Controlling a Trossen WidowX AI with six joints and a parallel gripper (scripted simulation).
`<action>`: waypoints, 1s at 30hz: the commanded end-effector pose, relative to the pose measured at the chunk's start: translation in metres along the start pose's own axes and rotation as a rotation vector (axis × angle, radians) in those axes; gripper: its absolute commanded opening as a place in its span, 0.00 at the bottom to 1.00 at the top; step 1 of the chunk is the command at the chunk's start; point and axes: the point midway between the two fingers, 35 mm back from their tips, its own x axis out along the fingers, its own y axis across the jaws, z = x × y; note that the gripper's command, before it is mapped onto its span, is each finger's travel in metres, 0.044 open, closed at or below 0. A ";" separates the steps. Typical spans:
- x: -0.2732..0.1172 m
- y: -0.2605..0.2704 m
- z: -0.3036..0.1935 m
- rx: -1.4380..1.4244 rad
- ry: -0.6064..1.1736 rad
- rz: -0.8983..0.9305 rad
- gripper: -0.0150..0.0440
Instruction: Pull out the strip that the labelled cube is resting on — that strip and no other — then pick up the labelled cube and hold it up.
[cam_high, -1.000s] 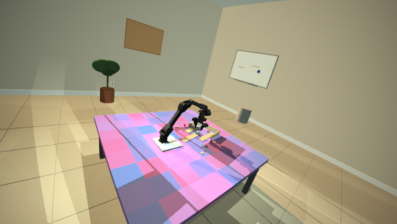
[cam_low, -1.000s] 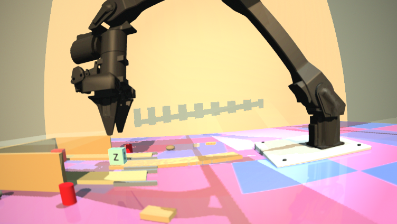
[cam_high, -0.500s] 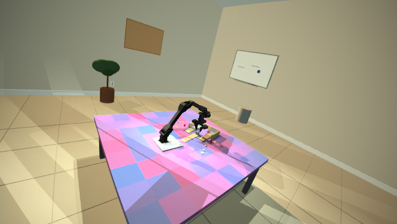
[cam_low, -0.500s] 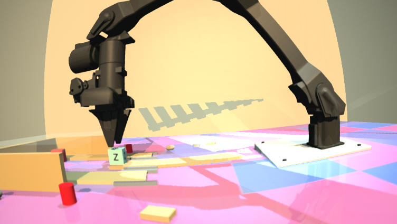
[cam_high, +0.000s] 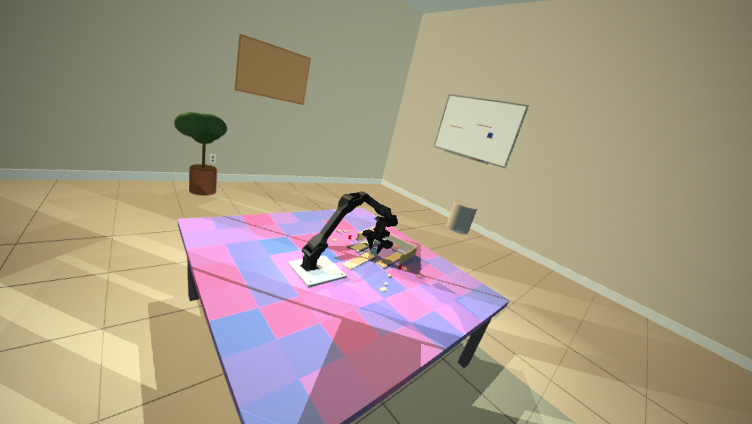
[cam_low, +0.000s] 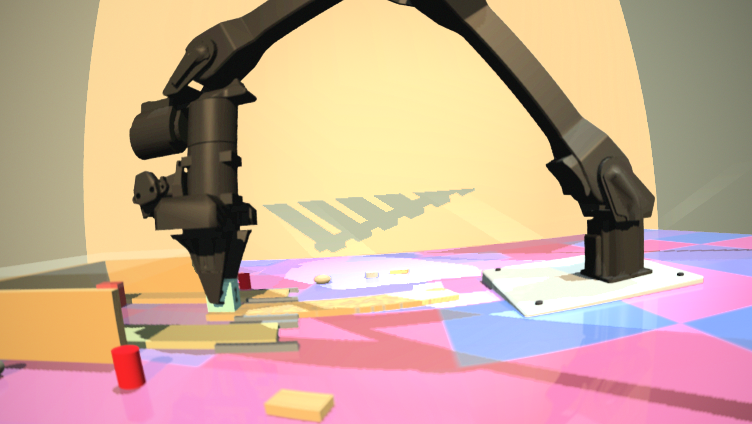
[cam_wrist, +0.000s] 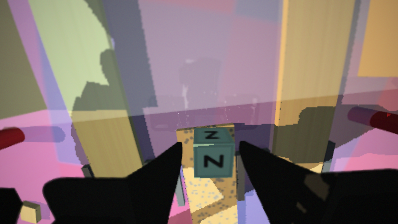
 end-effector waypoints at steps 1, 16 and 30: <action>0.006 0.000 -0.002 0.004 0.007 -0.002 0.68; 0.004 0.000 -0.001 0.000 0.003 0.001 0.38; -0.028 0.006 -0.042 0.003 0.009 -0.001 0.25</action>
